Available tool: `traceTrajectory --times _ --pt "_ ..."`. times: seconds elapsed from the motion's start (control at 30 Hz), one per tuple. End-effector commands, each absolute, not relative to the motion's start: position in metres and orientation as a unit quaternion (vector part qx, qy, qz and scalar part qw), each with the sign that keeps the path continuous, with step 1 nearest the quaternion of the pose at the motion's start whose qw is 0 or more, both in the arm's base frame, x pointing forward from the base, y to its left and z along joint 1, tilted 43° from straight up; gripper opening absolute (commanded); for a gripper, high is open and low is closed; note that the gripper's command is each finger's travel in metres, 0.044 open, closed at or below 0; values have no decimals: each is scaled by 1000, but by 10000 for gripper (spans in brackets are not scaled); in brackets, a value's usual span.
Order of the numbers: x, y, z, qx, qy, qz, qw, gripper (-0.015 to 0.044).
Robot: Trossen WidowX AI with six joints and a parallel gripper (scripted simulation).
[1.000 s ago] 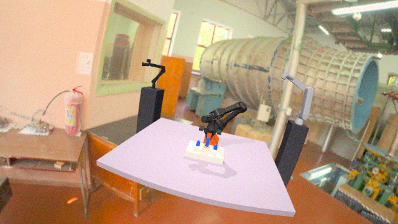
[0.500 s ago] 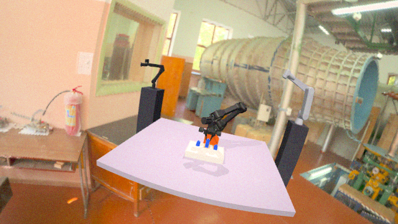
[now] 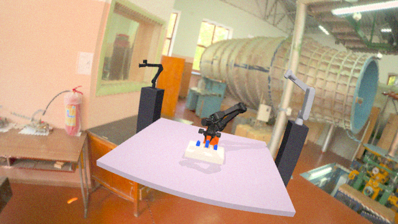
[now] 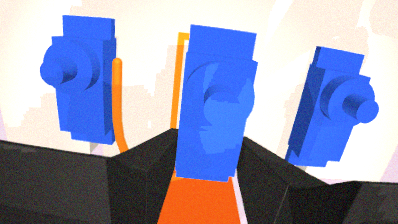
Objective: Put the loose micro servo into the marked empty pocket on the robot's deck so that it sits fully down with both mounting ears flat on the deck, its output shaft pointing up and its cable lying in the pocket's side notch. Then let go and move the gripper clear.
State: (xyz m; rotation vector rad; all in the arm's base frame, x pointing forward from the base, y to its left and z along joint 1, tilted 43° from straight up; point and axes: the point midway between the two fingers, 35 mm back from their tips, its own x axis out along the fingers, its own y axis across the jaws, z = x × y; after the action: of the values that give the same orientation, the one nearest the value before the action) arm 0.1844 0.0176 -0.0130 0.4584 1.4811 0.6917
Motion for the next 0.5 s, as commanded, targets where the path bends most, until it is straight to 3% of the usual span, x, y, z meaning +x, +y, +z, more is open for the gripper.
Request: traceTrajectory --times 0.0,0.47 --pt "185 20 -16 206 653 305 662 0" --pt "184 28 -24 206 653 305 661 0"
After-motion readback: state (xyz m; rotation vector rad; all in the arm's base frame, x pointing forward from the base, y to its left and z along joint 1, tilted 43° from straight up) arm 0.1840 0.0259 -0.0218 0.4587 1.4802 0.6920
